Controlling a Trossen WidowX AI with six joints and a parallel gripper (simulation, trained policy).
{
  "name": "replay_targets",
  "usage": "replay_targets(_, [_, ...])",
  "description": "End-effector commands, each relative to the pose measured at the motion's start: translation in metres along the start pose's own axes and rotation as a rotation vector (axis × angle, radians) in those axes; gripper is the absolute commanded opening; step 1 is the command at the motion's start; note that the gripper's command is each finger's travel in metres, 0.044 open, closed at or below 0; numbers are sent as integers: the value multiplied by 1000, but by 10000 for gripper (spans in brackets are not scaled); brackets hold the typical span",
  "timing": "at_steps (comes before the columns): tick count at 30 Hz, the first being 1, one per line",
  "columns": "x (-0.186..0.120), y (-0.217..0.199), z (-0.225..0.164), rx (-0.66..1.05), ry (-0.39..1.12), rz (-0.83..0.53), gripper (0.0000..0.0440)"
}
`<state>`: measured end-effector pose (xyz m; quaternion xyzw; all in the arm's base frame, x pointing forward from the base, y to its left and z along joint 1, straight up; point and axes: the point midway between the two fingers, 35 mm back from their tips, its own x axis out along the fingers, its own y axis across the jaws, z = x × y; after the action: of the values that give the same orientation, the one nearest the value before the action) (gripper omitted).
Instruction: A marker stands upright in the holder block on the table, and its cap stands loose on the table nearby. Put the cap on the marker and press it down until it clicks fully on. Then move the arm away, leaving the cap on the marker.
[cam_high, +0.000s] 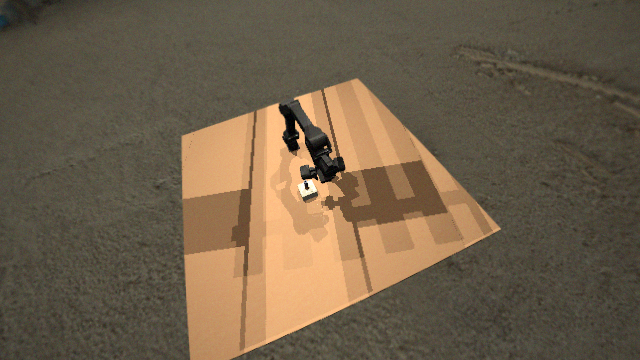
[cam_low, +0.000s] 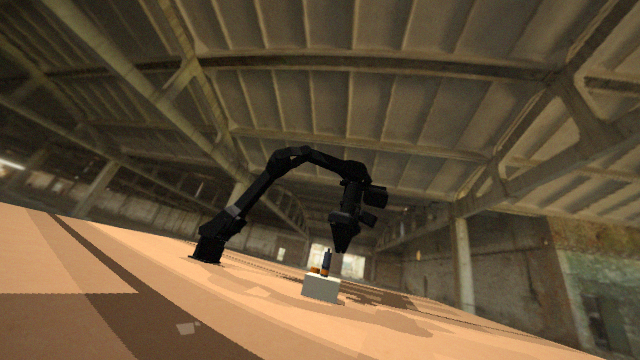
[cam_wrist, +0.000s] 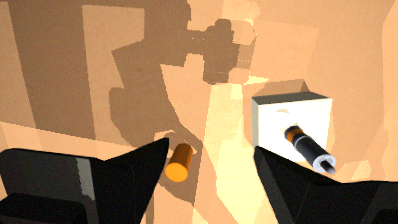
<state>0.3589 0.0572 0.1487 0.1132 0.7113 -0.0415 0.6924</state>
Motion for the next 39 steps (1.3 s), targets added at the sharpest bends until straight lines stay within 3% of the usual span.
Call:
replay_targets(1, [5, 3, -6, -9, 19, -21, 319])
replay_targets(39, [61, 33, -63, -229, 149, -137, 284])
